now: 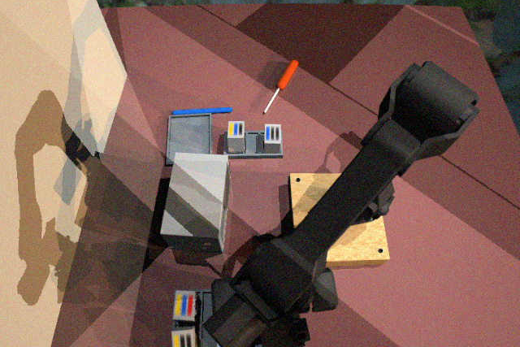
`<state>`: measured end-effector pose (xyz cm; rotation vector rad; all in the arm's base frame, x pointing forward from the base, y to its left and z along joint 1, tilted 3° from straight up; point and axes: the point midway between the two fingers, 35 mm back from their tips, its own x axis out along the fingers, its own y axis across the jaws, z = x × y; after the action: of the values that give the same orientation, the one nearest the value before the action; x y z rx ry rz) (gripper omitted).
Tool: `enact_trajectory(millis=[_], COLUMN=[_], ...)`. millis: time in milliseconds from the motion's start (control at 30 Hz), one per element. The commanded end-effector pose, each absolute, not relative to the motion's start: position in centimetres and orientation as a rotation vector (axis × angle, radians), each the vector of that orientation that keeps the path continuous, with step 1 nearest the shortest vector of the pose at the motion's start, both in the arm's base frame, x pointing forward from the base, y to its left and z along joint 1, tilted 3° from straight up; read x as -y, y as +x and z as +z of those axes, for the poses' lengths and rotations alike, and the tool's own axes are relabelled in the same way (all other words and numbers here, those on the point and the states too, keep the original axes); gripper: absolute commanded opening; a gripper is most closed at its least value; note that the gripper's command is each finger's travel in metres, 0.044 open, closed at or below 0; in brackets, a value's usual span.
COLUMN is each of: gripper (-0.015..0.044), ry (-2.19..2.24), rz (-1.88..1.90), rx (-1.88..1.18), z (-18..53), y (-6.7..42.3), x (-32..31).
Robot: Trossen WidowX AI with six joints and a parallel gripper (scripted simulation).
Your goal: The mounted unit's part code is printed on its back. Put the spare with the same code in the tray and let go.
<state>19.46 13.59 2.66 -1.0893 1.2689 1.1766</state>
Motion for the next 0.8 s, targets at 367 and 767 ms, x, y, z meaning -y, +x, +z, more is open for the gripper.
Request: enact_trajectory(millis=[367,767], gripper=[0.0000,0.0000], ry=[-1.090,-1.089], rz=[1.173,1.172], rx=[-1.253,-1.255], z=[8.7,12.1], y=[19.7,20.2], x=[-13.4,-13.6])
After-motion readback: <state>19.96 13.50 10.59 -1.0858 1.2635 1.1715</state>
